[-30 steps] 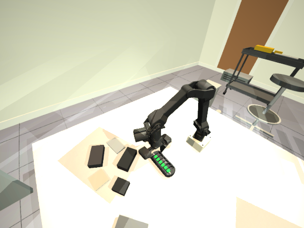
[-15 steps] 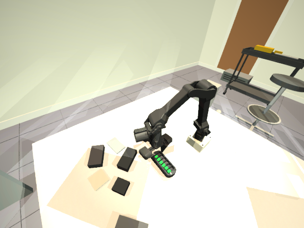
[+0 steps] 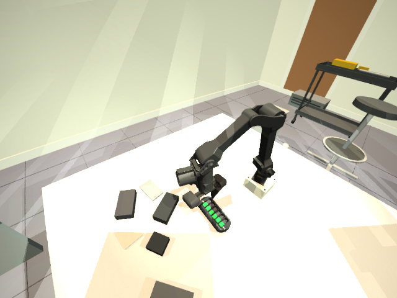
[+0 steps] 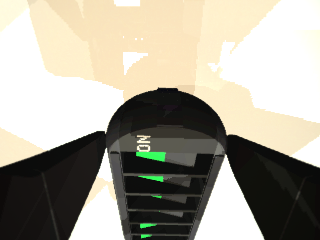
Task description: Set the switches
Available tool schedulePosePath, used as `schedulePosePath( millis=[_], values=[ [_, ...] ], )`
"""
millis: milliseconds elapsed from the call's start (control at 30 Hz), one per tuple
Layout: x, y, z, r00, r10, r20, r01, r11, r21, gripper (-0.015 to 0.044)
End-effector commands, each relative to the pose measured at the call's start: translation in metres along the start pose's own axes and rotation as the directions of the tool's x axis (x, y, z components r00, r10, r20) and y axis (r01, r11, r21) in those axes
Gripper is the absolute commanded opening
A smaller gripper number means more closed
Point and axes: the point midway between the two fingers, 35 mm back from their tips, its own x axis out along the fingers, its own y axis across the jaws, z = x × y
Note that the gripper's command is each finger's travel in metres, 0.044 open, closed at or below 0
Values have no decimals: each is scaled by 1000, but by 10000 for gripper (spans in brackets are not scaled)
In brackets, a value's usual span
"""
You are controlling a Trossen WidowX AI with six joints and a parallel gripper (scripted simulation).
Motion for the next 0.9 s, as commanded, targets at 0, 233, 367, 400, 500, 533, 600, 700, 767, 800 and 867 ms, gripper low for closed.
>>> schedulePosePath(
  millis=[0, 233, 367, 400, 500, 533, 600, 700, 767, 800, 867],
  values=[
    [-5, 1, -3, 1000, 7, 8, -7, 1000, -1, 336],
    [-10, 1, -7, 1000, 7, 22, -7, 1000, -1, 336],
    [-12, 1, -10, 1000, 7, 30, -7, 1000, -1, 336],
    [-13, 1, -10, 999, 7, 32, -7, 1000, -1, 336],
    [-14, 1, -12, 999, 7, 38, -7, 1000, -1, 336],
    [-15, 1, -13, 999, 7, 40, -7, 1000, -1, 336],
    [-16, 1, -14, 999, 7, 44, -7, 1000, -1, 336],
    [-18, 1, -16, 999, 7, 50, -7, 1000, -1, 336],
    [-19, 1, -17, 999, 7, 54, -7, 1000, -1, 336],
    [-20, 1, -17, 998, 7, 56, -7, 1000, -1, 336],
    [-21, 1, -19, 998, 7, 61, -7, 1000, -1, 336]
  ],
)
